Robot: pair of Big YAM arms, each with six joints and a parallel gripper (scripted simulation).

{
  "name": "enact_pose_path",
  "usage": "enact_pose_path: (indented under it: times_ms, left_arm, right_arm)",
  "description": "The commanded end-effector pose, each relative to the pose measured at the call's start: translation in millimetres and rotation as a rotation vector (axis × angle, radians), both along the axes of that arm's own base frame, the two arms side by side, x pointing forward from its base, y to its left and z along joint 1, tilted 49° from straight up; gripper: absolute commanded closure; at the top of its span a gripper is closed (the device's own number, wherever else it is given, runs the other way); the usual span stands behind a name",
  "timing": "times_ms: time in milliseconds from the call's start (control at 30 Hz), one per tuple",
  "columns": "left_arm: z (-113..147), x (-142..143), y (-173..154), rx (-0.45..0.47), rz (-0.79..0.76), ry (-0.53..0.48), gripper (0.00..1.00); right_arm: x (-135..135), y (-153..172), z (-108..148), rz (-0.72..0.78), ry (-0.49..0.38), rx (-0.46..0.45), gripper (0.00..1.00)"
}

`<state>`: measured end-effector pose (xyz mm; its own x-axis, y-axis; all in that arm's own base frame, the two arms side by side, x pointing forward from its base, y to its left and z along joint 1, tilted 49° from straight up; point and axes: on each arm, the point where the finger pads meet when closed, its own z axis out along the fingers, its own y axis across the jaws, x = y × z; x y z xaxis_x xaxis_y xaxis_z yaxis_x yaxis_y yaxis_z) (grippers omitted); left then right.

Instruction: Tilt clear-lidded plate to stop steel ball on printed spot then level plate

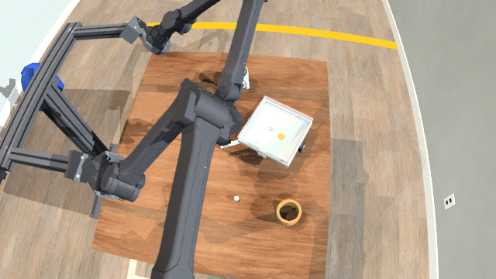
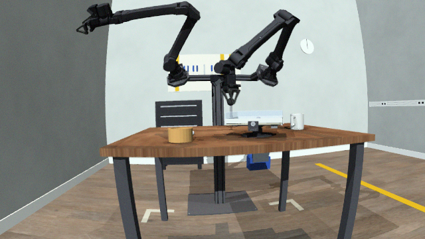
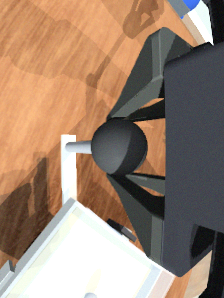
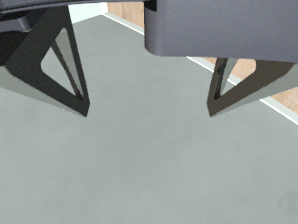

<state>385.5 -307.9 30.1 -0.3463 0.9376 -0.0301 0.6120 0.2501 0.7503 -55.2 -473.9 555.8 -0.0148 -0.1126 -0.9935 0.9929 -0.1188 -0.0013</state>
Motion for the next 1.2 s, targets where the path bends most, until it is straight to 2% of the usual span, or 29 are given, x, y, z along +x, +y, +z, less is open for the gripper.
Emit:
enact_pose_path:
  times_ms: [0,167,300,1167]
  left_arm:
    - [24.2,2.8,-28.0,-0.041,-0.042,-0.028,1.00]
    - [23.7,8.2,-19.6,-0.053,-0.026,-0.037,1.00]
    - [12.8,7.1,2.2,-0.031,-0.005,-0.022,1.00]
    - [-0.8,4.0,18.9,-0.011,-0.003,-0.010,1.00]
  right_arm:
    - [-7.9,12.3,36.5,-0.016,0.008,-0.075,0.00]
    - [-7.9,12.3,36.5,-0.016,0.008,-0.075,0.00]
    - [-7.9,12.3,36.5,-0.016,0.008,-0.075,0.00]
    - [-7.9,12.3,36.5,-0.016,0.008,-0.075,0.00]
